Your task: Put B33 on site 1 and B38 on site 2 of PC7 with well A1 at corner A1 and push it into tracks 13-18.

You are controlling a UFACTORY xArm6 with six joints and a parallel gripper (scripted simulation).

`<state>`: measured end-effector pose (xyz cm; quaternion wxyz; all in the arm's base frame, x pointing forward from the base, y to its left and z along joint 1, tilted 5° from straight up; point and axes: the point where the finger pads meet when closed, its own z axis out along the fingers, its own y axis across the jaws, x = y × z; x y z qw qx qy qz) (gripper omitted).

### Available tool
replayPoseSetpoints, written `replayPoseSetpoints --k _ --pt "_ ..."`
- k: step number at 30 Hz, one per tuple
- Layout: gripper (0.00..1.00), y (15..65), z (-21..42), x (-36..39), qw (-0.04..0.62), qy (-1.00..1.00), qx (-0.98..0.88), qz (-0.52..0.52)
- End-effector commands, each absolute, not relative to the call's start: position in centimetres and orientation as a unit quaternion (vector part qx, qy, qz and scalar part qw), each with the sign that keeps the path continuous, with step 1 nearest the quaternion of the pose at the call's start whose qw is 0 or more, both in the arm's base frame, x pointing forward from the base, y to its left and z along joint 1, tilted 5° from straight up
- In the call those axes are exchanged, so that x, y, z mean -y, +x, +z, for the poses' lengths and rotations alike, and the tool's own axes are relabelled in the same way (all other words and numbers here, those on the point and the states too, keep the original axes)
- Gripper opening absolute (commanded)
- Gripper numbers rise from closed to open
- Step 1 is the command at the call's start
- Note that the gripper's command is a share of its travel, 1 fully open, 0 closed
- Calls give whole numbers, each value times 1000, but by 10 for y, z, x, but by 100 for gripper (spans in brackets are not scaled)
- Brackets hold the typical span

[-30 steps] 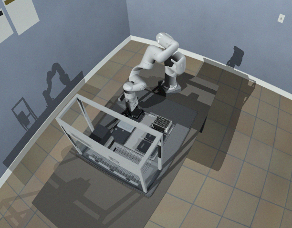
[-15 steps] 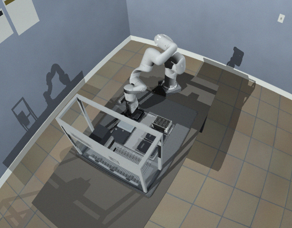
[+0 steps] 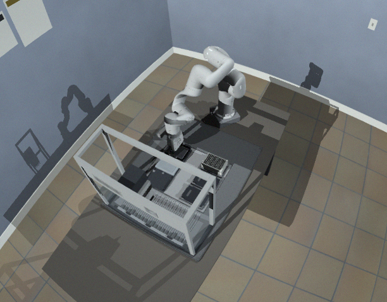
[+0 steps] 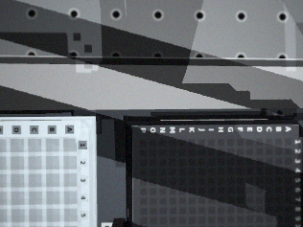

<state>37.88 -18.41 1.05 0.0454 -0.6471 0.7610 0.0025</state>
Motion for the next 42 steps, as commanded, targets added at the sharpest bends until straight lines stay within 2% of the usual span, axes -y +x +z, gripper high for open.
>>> replayPoseSetpoints --k 1,41,42 --pt "0 380 12 185 46 -647 -761 1" --pt "0 381 2 184 46 -647 -761 1" --pt "100 381 1 184 46 -647 -761 1"
